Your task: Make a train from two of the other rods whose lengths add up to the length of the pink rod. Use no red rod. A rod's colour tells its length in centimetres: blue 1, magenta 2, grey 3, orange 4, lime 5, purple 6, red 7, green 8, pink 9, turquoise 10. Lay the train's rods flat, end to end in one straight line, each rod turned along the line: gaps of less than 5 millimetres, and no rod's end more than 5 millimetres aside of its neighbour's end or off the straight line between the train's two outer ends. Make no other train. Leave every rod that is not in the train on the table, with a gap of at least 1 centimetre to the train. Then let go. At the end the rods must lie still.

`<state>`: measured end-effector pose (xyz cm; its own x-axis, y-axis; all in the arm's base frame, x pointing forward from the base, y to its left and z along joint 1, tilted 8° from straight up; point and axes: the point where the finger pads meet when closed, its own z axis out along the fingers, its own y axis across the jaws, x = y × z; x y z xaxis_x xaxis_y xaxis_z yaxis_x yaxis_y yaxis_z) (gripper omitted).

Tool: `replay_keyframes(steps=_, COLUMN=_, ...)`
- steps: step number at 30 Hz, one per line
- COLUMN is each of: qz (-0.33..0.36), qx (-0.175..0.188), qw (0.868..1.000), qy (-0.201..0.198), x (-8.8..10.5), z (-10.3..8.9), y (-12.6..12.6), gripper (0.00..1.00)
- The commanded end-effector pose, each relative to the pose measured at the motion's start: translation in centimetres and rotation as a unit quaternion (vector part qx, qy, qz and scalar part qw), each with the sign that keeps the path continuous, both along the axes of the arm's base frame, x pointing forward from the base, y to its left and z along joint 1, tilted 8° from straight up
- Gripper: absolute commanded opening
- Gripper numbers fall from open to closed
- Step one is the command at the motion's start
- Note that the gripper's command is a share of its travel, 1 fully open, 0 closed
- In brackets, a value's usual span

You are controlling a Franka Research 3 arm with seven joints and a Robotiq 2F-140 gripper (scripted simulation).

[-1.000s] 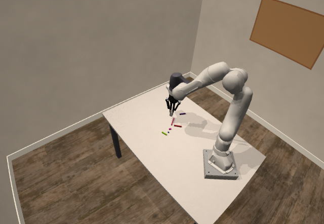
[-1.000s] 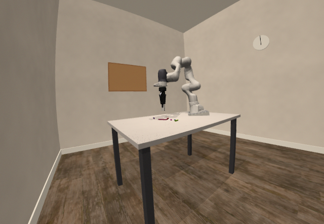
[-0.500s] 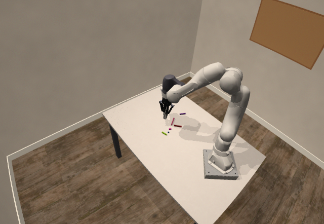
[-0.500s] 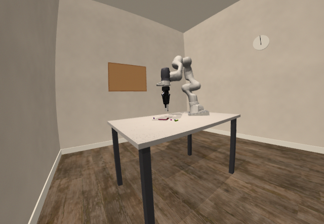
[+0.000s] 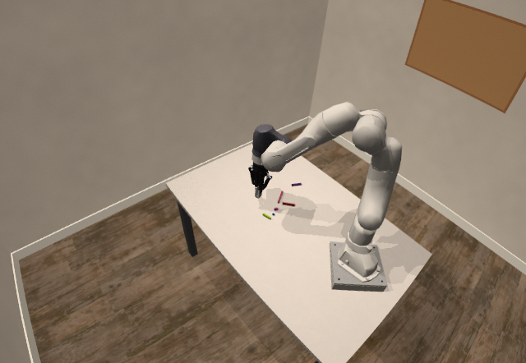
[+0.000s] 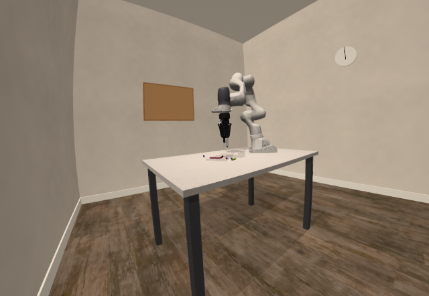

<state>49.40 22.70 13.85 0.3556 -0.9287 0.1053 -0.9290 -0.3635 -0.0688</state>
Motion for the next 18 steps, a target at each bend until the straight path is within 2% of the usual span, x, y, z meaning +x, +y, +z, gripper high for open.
replay_keyframes(steps=1, qz=-0.073, qx=0.000, qw=0.997, qy=-0.007, x=-0.2, z=-0.1, y=0.8, gripper=0.03)
replay_keyframes(steps=4, qz=-0.097, qx=0.006, qw=0.995, qy=-0.009, x=-0.5, z=-0.2, y=2.7, gripper=0.03)
replay_keyframes(steps=18, qz=-0.097, qx=0.006, qw=0.995, qy=-0.009, x=-0.5, z=-0.2, y=2.7, gripper=0.03)
